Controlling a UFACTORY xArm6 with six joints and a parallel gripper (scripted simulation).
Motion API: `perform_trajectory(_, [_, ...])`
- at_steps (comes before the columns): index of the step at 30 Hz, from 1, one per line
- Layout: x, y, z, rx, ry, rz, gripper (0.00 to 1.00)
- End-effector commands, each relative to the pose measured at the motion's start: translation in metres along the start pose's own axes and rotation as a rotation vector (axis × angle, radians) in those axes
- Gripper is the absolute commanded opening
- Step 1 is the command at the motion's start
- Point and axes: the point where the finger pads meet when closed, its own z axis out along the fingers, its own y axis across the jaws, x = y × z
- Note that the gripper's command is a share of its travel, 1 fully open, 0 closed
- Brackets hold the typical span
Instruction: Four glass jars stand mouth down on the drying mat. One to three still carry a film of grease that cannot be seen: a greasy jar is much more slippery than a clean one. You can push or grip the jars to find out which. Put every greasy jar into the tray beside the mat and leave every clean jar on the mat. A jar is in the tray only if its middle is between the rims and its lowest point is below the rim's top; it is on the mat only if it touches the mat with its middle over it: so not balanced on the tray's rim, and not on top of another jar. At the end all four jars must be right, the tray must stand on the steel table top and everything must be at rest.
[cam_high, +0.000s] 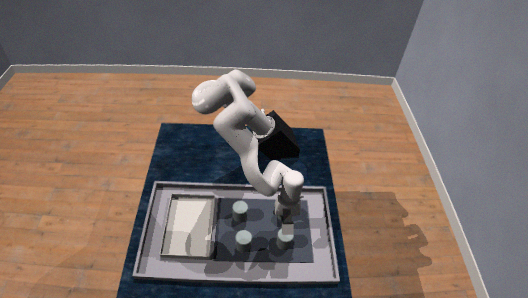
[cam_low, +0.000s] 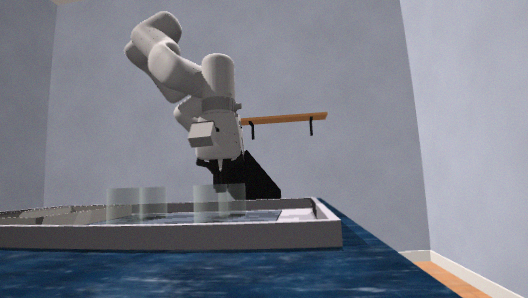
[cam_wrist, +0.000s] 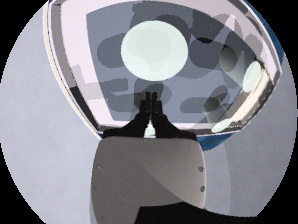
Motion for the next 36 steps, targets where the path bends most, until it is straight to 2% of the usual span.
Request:
perform_trajectory(1, [0.001, 0.000, -0.001, 0.002, 0.003, 0.001, 0.00])
perform_trajectory(8, [0.001, 0.000, -0.001, 0.002, 0.003, 0.001, 0.00])
perform_trajectory(12, [0.001, 0.000, -0.032, 0.002, 0.003, 0.001, 0.00])
perform_trajectory(14, [0.001, 0.000, -0.032, 0.002, 0.003, 0.001, 0.00])
perform_trajectory(20, [0.001, 0.000, -0.078, 0.002, 0.003, 0.001, 0.00])
perform_trajectory(24, [0.001, 0.000, -0.078, 0.002, 0.003, 0.001, 0.00])
perform_trajectory(29, [0.003, 0.041, -0.078, 0.002, 0.003, 0.001, 0.00])
perform_trajectory(31, [0.003, 0.041, -0.078, 0.002, 0.003, 0.001, 0.00])
perform_trajectory(36, [0.004, 0.082, -0.078, 0.002, 0.003, 0.001, 0.00])
